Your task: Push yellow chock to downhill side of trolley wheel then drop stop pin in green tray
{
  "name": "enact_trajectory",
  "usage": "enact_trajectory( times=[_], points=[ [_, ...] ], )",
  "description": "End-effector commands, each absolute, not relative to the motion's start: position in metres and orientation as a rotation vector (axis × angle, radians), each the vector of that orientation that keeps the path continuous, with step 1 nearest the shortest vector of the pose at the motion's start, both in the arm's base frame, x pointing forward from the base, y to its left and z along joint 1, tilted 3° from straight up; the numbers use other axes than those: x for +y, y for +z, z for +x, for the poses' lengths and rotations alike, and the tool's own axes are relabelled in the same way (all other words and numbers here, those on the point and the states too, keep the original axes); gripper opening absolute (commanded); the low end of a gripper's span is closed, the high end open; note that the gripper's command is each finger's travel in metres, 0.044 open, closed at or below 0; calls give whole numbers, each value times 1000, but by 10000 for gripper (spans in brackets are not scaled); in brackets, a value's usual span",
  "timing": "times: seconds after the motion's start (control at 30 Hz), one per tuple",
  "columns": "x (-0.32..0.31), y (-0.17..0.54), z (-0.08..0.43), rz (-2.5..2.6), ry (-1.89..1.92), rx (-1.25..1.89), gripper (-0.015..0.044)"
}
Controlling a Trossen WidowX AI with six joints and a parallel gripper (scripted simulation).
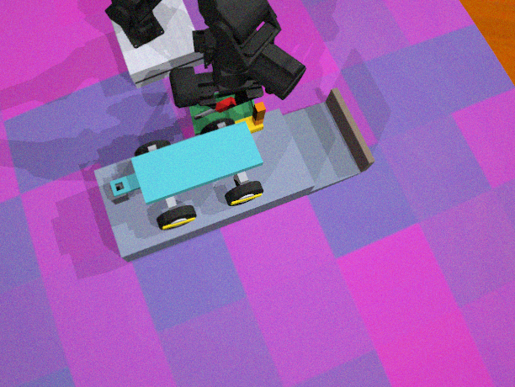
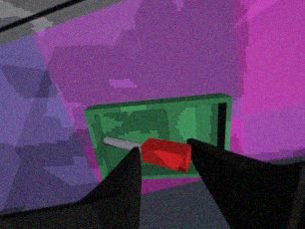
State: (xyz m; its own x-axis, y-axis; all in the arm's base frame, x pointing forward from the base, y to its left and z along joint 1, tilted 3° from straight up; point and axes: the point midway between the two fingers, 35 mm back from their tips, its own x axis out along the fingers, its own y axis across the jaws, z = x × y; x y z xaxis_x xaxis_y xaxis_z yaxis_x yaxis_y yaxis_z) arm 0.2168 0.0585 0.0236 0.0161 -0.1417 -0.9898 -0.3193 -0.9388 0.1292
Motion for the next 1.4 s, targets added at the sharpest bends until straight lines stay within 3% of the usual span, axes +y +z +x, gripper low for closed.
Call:
enact_trajectory(
  times=[0.0,0.57,0.77,1.2,1.33,1.37],
  points=[
    [61,22,219,-2141,2053,491,190],
    [64,20,221,-2141,2053,491,190],
    [64,20,220,-2141,2058,487,340],
    [63,47,217,-2141,2053,491,340],
    [62,57,216,-2141,2053,491,440],
    [62,61,216,-2141,2053,491,440]
  ],
)
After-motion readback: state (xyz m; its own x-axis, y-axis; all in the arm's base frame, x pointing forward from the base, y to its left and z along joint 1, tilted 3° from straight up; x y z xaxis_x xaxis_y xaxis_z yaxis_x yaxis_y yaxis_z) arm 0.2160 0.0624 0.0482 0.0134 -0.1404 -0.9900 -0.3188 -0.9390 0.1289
